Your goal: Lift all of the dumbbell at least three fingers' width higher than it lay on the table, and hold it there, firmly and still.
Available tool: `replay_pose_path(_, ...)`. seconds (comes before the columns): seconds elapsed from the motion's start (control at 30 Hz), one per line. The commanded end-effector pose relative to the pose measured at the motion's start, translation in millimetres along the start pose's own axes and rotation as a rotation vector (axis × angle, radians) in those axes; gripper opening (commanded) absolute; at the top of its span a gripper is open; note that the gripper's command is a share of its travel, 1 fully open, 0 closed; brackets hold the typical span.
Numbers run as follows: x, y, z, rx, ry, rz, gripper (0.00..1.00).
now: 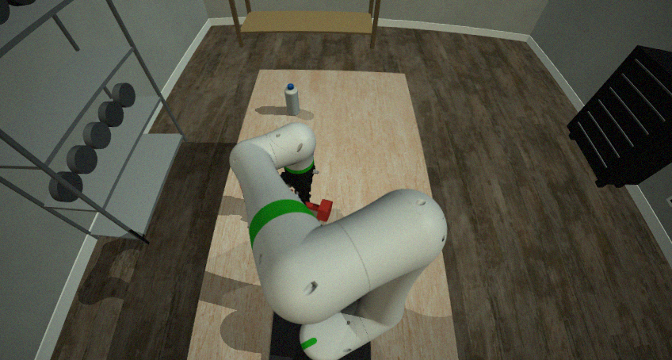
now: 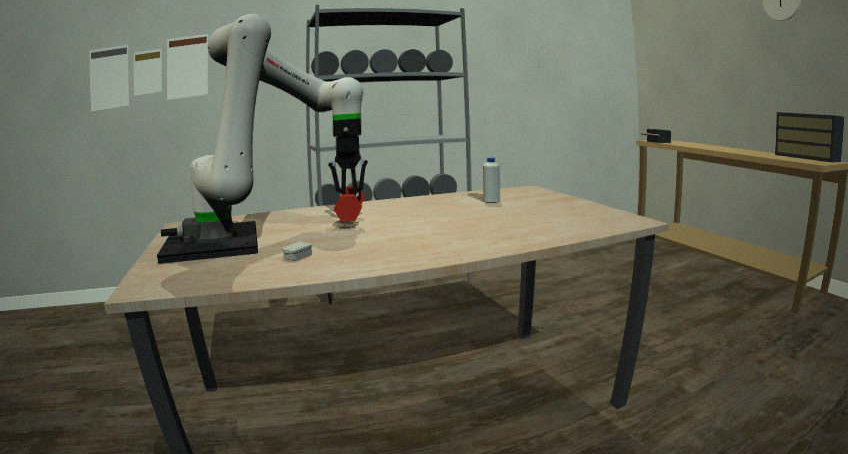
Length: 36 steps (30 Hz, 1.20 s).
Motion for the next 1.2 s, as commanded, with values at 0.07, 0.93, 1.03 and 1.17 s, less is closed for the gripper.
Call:
replay_pose_path(0.07, -0.3, 0.4, 14.9, 0.002, 0.001, 0.0, 0.1)
replay_pose_path(0.93, -0.3, 0.3, 69.1, 0.002, 0.001, 0.0, 0.1)
replay_pose_path(1.03, -0.2, 0.2, 71.8, 0.002, 0.001, 0.0, 0.1)
replay_pose_path(1.17, -0.1, 0.1, 75.9, 0.002, 0.001, 0.0, 0.1)
Point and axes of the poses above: the point where the finger pads meet when closed, its own z axis back along the fingers, its own y axis across the jaws, x = y × z, the point moved 5 cm from there along z, back along the fingers, and after that the axes turned 7 degrees about -z, right-handed, at the moved point
